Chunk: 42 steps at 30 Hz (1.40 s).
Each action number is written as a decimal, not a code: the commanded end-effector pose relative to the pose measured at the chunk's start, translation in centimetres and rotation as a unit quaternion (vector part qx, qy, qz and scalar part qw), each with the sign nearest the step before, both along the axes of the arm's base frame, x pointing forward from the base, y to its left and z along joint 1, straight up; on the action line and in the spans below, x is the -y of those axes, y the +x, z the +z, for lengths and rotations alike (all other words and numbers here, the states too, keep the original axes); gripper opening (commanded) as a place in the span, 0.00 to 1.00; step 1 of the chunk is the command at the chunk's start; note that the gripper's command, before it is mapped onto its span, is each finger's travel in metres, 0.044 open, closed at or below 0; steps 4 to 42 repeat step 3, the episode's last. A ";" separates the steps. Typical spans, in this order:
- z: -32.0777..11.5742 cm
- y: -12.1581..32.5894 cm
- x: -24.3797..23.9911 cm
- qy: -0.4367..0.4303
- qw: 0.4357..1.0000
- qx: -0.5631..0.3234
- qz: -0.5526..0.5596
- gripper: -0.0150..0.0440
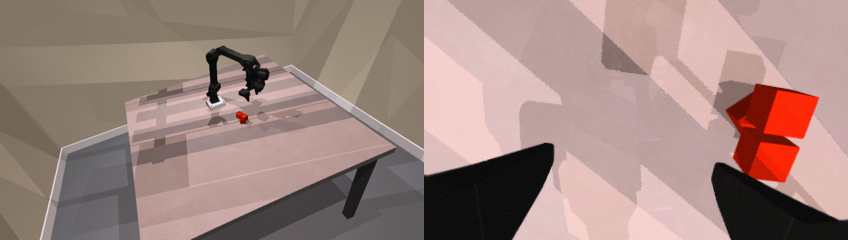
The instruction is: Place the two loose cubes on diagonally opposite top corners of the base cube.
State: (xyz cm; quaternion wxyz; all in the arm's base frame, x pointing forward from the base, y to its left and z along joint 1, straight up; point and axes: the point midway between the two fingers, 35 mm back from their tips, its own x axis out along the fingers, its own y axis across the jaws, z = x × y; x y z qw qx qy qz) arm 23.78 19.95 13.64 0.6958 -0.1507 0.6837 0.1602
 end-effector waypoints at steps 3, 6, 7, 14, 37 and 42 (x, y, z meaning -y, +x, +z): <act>0.2 -0.4 -1.1 0.001 1.000 0.001 -0.010 0.93; 0.2 -0.4 -1.1 0.001 1.000 0.001 -0.010 0.93; 0.2 -0.4 -1.1 0.001 1.000 0.001 -0.010 0.93; 0.2 -0.4 -1.1 0.001 1.000 0.001 -0.010 0.93; 0.2 -0.4 -1.1 0.001 1.000 0.001 -0.010 0.93; 0.2 -0.4 -1.1 0.001 1.000 0.001 -0.010 0.93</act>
